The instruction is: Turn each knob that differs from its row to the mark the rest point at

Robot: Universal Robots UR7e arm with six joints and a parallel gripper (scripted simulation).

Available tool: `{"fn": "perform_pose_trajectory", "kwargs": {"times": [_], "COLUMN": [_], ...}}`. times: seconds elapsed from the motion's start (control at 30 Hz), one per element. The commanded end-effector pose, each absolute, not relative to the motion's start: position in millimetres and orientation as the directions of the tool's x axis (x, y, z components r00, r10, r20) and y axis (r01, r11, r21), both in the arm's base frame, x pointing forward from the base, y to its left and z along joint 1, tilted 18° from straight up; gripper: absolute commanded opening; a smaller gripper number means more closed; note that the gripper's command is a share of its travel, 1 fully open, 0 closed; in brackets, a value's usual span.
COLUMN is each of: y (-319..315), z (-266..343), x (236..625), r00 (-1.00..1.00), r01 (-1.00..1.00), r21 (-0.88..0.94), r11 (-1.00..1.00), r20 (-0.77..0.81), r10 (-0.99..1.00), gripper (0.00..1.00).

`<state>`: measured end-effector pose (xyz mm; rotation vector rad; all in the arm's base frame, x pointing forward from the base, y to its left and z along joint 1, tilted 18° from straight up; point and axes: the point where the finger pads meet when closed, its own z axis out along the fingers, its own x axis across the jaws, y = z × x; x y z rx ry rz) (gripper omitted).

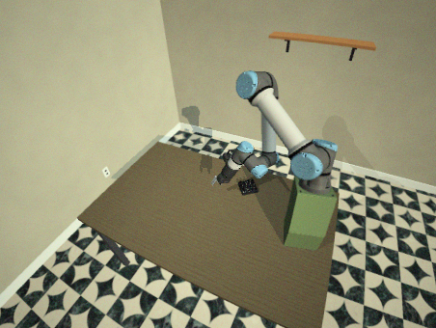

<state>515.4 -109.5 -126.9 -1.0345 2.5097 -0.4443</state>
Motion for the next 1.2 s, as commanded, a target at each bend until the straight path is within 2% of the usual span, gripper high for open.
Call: {"fn": "perform_pose_trajectory", "kwargs": {"times": [0.0,0.37,0.43,0.57,0.67,1.17], "y": [-157.6,-228.2,-228.2,-255.6,-265.3,-270.0], "z": [-142.4,-164.2,-164.2,-172.2,-174.7,-174.8], "x": [483.6,412.3,412.3,372.6,356.9,353.5], "r00": [-0.732,-0.837,-0.837,-0.869,-0.878,-0.881], "r01": [-0.575,-0.521,-0.521,-0.491,-0.479,-0.474], "r21": [-0.395,-0.326,-0.326,-0.288,-0.273,-0.272], "r11": [0.717,0.789,0.789,0.822,0.835,0.838], "r20": [-0.144,0.014,0.014,0.093,0.124,0.133], "r10": [-0.666,-0.547,-0.547,-0.486,-0.463,-0.455], "gripper": [1.0,1.0,1.0,1.0,1.0,1.0]}}
